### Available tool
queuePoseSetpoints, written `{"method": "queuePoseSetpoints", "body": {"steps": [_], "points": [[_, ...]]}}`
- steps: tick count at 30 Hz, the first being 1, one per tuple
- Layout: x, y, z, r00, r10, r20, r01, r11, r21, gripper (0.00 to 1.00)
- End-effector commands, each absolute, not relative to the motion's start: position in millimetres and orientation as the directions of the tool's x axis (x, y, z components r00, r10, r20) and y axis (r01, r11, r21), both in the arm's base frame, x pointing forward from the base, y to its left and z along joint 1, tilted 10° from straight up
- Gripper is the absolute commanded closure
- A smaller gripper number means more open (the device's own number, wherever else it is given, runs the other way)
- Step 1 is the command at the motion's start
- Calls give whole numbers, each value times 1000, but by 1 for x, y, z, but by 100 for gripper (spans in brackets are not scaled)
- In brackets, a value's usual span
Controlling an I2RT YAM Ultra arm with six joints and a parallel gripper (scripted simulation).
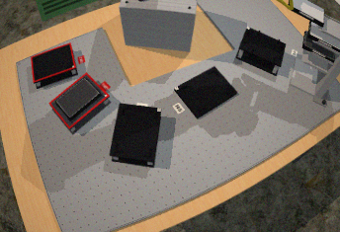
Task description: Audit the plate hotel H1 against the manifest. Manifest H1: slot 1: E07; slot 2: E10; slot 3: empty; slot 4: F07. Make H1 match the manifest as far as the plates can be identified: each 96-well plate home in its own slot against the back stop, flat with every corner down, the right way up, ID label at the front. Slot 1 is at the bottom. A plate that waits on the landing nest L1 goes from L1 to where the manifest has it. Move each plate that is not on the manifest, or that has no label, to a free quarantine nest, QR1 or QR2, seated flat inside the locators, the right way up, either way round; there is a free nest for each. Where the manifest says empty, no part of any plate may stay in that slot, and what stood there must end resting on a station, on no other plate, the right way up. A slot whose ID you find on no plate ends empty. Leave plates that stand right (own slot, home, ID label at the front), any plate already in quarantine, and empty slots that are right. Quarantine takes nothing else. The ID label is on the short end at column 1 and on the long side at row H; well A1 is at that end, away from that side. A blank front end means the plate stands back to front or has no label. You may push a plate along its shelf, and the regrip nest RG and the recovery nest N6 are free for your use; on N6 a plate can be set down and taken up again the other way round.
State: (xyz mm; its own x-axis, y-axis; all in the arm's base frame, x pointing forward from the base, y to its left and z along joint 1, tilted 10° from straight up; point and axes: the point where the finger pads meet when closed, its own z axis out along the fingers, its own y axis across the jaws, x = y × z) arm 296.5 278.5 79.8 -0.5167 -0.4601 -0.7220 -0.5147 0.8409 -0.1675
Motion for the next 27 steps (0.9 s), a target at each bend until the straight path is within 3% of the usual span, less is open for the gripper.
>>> {"method": "queuePoseSetpoints", "body": {"steps": [1, 27], "points": [[306, 289, 99, -483, -426, -765, -510, 847, -150, 14], [309, 291, 99, -478, -422, -770, -513, 846, -146, 14]]}}
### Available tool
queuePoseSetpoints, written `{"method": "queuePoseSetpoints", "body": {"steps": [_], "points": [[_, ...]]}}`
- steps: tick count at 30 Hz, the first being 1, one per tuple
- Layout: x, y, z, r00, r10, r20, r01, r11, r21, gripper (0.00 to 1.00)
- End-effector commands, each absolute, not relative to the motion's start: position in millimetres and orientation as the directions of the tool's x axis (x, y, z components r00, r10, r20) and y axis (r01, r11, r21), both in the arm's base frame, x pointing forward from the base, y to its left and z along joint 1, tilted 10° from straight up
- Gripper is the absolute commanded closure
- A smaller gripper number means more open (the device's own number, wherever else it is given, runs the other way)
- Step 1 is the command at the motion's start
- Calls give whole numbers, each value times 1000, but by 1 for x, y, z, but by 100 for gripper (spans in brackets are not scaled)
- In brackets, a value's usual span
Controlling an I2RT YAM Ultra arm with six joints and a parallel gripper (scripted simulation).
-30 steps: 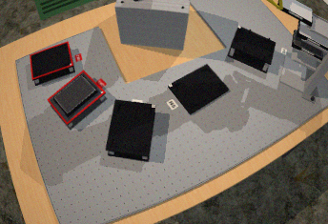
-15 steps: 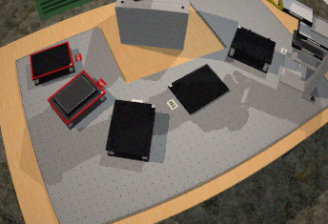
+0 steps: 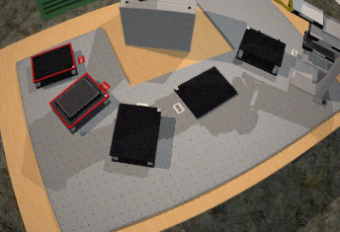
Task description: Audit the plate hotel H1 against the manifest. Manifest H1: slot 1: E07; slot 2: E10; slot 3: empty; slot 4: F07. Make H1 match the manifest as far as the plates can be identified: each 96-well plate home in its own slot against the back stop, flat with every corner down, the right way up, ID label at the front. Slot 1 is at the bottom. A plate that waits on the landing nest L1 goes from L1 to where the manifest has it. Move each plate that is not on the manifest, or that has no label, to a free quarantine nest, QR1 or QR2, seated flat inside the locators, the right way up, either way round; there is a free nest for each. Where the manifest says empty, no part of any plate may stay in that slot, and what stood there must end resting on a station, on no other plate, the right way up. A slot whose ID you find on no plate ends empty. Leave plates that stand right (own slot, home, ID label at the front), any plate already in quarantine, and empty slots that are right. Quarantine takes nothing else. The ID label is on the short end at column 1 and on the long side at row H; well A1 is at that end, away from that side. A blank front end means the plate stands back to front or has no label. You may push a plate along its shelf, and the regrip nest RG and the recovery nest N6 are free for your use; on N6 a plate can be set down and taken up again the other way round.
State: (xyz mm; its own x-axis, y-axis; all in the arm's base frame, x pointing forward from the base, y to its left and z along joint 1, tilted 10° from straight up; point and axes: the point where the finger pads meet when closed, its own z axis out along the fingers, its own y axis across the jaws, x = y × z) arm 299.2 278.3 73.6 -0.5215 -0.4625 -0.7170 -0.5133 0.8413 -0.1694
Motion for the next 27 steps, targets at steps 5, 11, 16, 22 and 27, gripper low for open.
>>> {"method": "queuePoseSetpoints", "body": {"steps": [5, 11, 16, 22, 27], "points": [[313, 291, 89, -492, -436, -754, -511, 845, -155, 14], [315, 292, 89, -493, -436, -753, -511, 846, -155, 14], [317, 295, 92, -487, -433, -758, -513, 845, -152, 14], [320, 297, 89, -490, -438, -754, -514, 843, -155, 14], [324, 297, 103, -475, -414, -777, -507, 850, -144, 14]]}}
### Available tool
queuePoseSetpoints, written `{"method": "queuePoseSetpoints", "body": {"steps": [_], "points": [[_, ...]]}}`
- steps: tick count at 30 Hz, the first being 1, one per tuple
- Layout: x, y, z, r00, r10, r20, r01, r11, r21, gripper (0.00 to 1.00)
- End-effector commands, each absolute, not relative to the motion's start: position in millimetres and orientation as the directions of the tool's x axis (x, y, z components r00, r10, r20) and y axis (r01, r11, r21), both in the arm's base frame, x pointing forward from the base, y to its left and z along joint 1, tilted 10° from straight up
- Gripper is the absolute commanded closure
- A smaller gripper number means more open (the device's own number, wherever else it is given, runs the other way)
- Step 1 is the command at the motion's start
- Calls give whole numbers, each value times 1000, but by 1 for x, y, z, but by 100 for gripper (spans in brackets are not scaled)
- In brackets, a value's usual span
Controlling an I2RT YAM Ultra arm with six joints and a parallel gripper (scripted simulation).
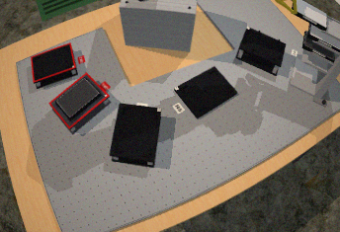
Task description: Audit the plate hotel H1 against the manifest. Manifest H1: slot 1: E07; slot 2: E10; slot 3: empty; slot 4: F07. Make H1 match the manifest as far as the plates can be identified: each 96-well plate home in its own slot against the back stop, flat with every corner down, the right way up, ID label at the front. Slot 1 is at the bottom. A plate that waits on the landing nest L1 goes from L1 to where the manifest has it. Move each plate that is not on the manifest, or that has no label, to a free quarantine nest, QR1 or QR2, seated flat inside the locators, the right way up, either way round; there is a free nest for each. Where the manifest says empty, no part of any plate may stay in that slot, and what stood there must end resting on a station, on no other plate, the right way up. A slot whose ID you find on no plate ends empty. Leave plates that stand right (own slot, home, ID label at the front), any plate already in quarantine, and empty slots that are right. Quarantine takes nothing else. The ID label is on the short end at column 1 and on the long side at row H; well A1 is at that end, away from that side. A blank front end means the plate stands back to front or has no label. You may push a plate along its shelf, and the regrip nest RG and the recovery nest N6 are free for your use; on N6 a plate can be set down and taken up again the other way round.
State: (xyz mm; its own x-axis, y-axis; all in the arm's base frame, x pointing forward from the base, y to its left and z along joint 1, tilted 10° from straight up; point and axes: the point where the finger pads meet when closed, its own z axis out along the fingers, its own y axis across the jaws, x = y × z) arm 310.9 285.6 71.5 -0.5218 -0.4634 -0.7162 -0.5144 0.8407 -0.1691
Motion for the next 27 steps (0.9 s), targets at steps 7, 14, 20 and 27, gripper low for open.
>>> {"method": "queuePoseSetpoints", "body": {"steps": [7, 14, 20, 27], "points": [[327, 300, 95, -484, -426, -764, -509, 847, -151, 14], [330, 301, 92, -486, -430, -761, -510, 847, -152, 14], [334, 303, 94, -483, -425, -765, -508, 848, -151, 14], [338, 304, 87, -491, -434, -755, -508, 847, -156, 14]]}}
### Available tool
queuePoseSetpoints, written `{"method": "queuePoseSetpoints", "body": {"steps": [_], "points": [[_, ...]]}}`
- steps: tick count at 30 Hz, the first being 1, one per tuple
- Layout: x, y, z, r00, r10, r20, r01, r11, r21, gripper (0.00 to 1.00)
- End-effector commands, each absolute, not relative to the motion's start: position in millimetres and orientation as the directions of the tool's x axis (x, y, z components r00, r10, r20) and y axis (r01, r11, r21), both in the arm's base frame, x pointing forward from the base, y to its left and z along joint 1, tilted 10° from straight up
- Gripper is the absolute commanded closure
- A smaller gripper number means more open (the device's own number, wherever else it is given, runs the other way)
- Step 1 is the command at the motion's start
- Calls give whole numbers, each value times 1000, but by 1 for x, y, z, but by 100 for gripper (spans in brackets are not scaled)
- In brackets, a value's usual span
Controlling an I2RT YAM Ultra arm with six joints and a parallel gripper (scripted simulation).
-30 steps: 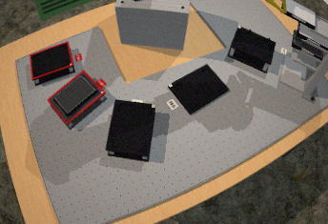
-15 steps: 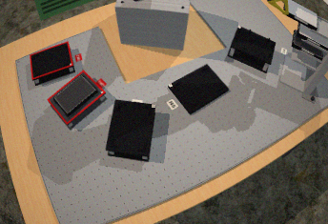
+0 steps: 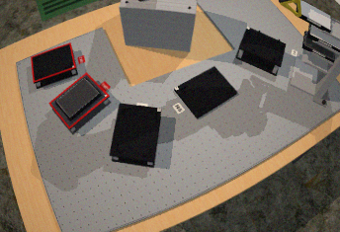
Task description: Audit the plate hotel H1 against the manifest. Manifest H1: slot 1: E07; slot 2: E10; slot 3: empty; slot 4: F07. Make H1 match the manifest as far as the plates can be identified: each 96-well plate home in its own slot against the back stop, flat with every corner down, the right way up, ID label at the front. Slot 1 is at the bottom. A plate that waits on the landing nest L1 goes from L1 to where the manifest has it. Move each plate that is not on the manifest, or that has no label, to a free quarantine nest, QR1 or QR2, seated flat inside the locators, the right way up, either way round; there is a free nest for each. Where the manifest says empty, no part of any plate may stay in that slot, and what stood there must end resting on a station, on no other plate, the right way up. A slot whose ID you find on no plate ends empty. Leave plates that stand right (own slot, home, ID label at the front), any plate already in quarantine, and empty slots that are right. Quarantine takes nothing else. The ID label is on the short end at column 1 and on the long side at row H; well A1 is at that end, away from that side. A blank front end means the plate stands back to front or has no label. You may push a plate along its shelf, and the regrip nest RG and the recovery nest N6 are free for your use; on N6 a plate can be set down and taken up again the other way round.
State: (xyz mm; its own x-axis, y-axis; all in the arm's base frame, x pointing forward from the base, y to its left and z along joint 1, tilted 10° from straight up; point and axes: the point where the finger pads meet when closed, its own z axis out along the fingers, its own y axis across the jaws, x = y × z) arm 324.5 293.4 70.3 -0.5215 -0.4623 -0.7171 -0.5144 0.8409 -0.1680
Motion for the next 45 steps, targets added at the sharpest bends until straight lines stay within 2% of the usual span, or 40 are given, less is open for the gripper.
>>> {"method": "queuePoseSetpoints", "body": {"steps": [1, 10, 13, 39, 40, 45], "points": [[338, 305, 86, -491, -436, -754, -511, 845, -156, 14], [342, 308, 85, -491, -436, -754, -511, 845, -156, 14], [341, 311, 100, -470, -418, -777, -513, 846, -145, 14], [344, 309, 83, -492, -436, -754, -511, 845, -155, 14], [344, 311, 99, -471, -418, -777, -510, 847, -146, 14], [347, 310, 81, -491, -436, -754, -511, 845, -156, 14]]}}
